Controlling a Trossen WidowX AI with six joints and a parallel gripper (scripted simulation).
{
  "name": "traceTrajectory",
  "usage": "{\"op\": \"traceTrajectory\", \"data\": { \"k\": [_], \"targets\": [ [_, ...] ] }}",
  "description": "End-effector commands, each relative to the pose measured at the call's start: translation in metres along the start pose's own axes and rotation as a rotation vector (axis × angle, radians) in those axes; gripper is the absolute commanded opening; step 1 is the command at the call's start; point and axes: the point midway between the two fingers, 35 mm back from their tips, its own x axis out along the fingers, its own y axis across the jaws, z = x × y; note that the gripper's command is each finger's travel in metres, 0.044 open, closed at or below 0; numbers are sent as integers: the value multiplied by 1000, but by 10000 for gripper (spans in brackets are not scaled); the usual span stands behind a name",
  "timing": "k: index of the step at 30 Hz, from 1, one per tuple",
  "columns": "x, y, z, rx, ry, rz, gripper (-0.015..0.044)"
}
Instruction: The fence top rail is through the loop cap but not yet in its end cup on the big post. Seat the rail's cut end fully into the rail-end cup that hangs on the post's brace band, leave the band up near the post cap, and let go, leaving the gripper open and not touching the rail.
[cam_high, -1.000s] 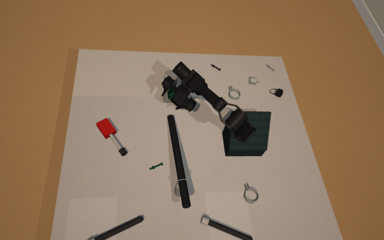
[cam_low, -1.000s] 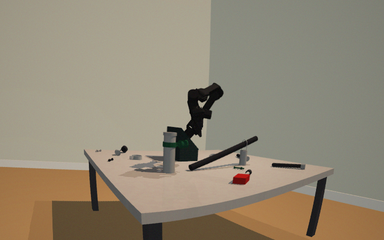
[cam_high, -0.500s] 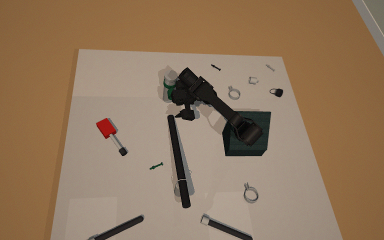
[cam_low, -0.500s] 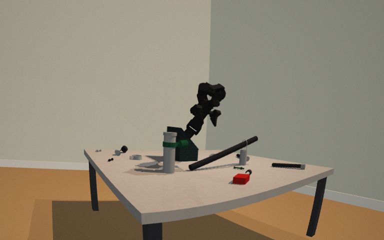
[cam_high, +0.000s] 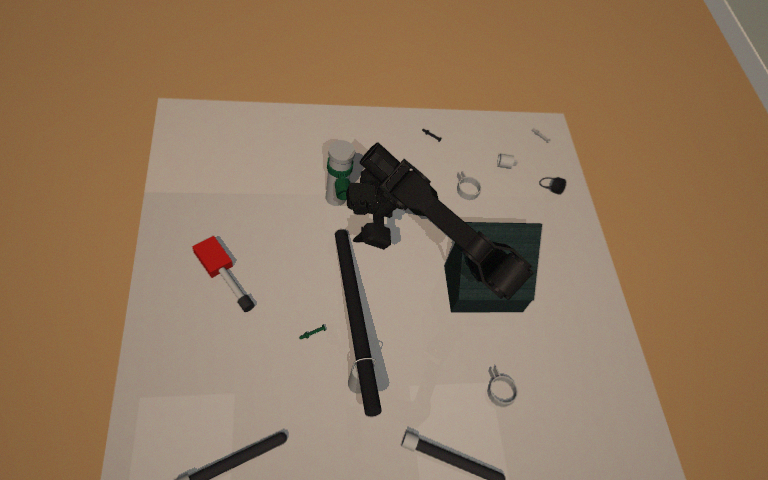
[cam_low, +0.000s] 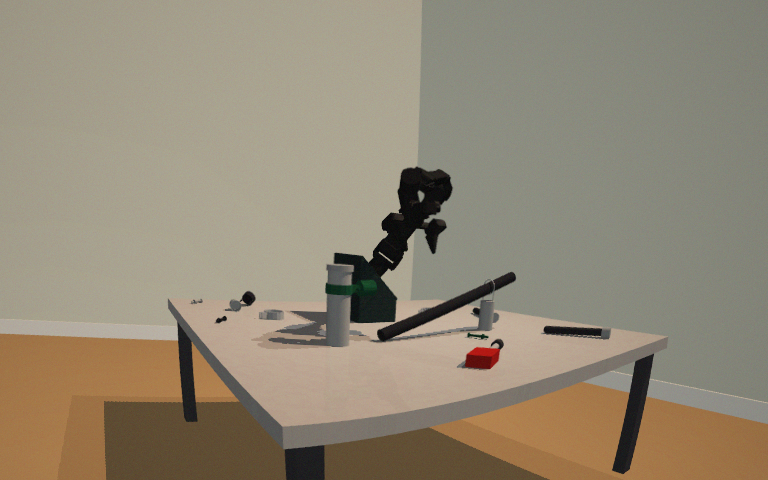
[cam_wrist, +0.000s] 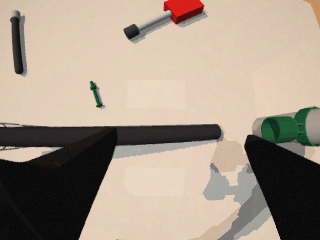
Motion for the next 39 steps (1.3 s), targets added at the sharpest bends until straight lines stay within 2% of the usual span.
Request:
{"op": "traceTrajectory", "data": {
  "k": [1, 8, 17, 32, 39],
  "targets": [
    [15, 2, -4, -204, 70, 17, 440],
    [53, 9, -16, -847, 232, 145, 440],
    [93, 19, -38, -1600, 339, 443, 440],
    [94, 19, -38, -1615, 340, 450, 440],
    [125, 21, -55, -1615, 339, 451, 440]
  ]
}}
